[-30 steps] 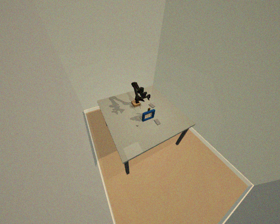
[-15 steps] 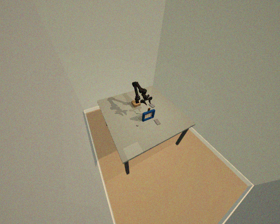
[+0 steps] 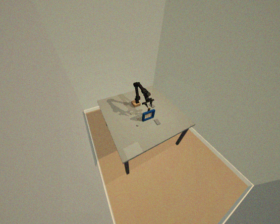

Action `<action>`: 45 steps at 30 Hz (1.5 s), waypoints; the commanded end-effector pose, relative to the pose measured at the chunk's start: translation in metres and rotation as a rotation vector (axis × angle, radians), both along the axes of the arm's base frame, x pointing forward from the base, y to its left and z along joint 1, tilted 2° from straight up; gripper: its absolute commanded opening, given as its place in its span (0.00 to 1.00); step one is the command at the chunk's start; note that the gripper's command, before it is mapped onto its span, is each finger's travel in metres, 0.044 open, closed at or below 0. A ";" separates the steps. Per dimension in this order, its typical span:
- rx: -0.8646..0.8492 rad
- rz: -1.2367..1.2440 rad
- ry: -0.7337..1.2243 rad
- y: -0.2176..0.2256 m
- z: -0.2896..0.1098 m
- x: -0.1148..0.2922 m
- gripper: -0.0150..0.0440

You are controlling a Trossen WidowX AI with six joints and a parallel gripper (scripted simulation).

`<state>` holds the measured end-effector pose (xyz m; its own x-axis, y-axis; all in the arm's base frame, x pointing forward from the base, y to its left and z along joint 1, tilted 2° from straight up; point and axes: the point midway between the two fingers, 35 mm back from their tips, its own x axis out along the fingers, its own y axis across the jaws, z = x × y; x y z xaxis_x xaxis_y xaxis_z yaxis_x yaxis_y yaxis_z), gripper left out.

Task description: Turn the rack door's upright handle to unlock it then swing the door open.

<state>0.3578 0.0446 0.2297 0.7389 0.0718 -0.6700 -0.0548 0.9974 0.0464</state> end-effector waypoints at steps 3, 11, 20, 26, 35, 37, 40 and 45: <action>-0.011 0.012 0.164 0.010 -0.017 -0.001 0.73; -0.039 0.024 0.380 0.020 -0.036 -0.010 0.73; -0.083 0.033 0.620 0.029 -0.051 -0.025 0.73; -0.118 0.035 0.775 0.033 -0.056 -0.037 0.73; -0.122 0.035 0.792 0.034 -0.062 -0.037 0.73; -0.122 0.035 0.792 0.034 -0.065 -0.037 0.73; -0.122 0.035 0.792 0.034 -0.070 -0.036 0.73; -0.122 0.035 0.792 0.034 -0.078 -0.035 0.73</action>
<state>0.3230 0.0791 0.1585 0.0456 -0.0185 -0.9988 -0.0851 0.9961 -0.0223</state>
